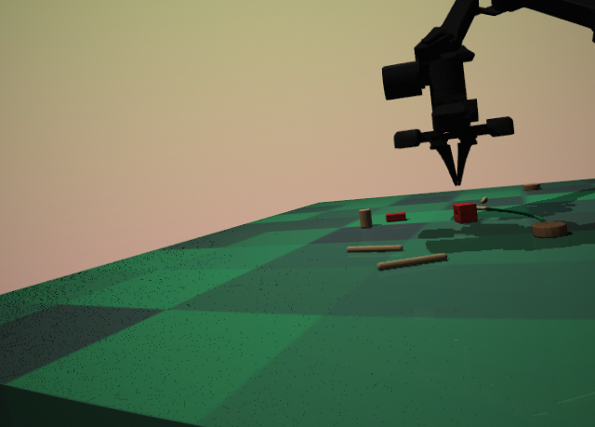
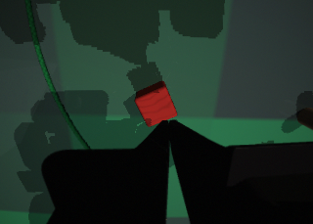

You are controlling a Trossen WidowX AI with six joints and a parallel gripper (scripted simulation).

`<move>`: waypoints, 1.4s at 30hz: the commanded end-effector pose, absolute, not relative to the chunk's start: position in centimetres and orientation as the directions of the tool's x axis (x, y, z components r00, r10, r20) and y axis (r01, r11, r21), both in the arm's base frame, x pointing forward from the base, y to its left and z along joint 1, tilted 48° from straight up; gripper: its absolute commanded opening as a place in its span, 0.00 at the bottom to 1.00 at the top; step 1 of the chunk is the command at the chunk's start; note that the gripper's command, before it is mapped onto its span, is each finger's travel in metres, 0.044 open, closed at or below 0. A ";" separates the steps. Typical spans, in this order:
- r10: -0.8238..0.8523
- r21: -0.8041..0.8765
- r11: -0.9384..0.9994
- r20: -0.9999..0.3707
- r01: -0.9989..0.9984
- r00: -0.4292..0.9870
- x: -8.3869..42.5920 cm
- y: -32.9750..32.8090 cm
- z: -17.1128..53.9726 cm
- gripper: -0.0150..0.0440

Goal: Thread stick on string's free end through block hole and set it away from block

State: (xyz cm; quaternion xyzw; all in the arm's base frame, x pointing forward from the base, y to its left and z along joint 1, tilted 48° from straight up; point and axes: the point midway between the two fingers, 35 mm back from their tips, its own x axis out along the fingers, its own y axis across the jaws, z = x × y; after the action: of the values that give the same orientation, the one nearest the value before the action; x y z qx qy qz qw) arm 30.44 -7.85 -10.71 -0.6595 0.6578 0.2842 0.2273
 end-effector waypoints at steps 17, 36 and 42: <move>-0.738 0.074 -0.031 -0.674 -0.997 -0.027 30.4 -7.8 -10.7 0.61; -0.738 0.074 -0.031 -0.674 -0.997 -0.027 30.4 -7.8 -10.7 0.25; -0.738 0.074 -0.031 -0.674 -0.997 -0.027 30.4 -7.8 -10.7 0.25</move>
State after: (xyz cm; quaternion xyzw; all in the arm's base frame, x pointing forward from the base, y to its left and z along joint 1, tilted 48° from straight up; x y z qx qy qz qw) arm 30.44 -7.85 -10.71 -0.6595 0.6578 0.2842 0.2273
